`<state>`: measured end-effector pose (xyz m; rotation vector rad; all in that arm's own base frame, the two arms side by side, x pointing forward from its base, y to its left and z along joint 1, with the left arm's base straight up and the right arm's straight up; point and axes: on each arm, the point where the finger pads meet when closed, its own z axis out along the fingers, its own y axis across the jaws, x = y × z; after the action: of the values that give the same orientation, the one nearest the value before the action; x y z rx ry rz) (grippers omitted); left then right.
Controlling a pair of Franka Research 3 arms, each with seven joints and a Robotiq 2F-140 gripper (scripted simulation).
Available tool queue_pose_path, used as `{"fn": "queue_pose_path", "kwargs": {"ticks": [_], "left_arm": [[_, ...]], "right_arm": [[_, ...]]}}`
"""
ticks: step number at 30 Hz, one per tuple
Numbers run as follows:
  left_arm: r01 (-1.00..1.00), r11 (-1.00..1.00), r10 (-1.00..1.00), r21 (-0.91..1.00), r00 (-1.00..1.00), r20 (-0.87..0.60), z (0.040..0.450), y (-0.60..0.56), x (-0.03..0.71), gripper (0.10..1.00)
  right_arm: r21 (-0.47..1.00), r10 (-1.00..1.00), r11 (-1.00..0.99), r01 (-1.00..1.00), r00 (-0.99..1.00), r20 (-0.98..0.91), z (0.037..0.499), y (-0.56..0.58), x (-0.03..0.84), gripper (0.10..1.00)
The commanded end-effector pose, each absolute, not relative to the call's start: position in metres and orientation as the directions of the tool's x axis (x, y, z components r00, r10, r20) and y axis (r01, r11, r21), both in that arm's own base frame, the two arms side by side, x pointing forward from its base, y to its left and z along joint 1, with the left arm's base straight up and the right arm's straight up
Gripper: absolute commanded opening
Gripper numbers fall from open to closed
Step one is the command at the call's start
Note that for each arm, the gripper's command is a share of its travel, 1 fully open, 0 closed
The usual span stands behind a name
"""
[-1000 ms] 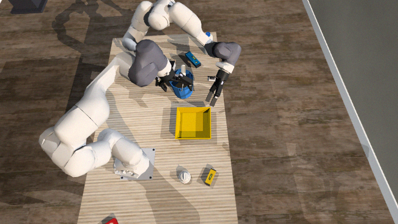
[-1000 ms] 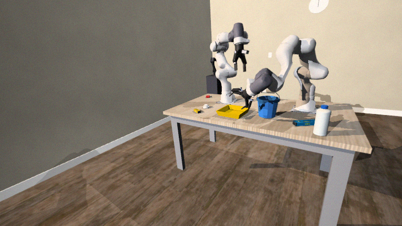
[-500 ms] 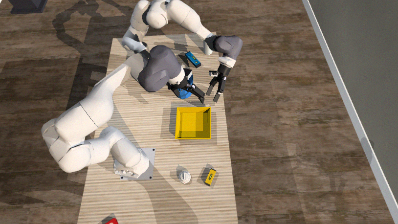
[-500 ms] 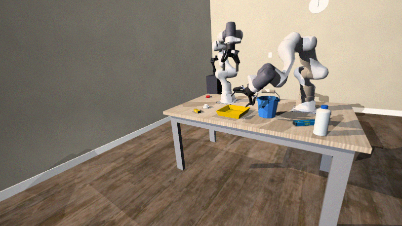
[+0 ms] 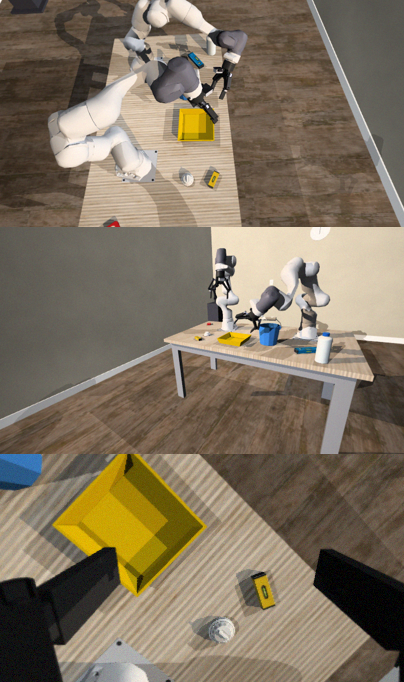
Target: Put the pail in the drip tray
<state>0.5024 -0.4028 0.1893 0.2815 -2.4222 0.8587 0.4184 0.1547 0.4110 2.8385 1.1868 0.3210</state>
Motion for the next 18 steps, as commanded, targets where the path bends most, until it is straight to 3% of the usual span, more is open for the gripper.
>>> {"fn": "queue_pose_path", "kwargs": {"ticks": [1, 18], "left_arm": [[-0.437, 0.78, -0.092, -0.448, -0.789, 0.608, 0.192, -0.398, 0.502, 1.0], [-0.534, 0.776, -0.241, -0.334, -0.741, 0.626, 0.207, -0.37, 0.513, 1.0]], "right_arm": [[0.108, 0.612, -0.79, 0.603, 0.773, 0.166, 0.41, 0.137, 0.425, 1.0], [0.089, 0.404, -0.915, 0.394, 0.901, 0.16, 0.414, 0.073, 0.449, 1.0]]}}
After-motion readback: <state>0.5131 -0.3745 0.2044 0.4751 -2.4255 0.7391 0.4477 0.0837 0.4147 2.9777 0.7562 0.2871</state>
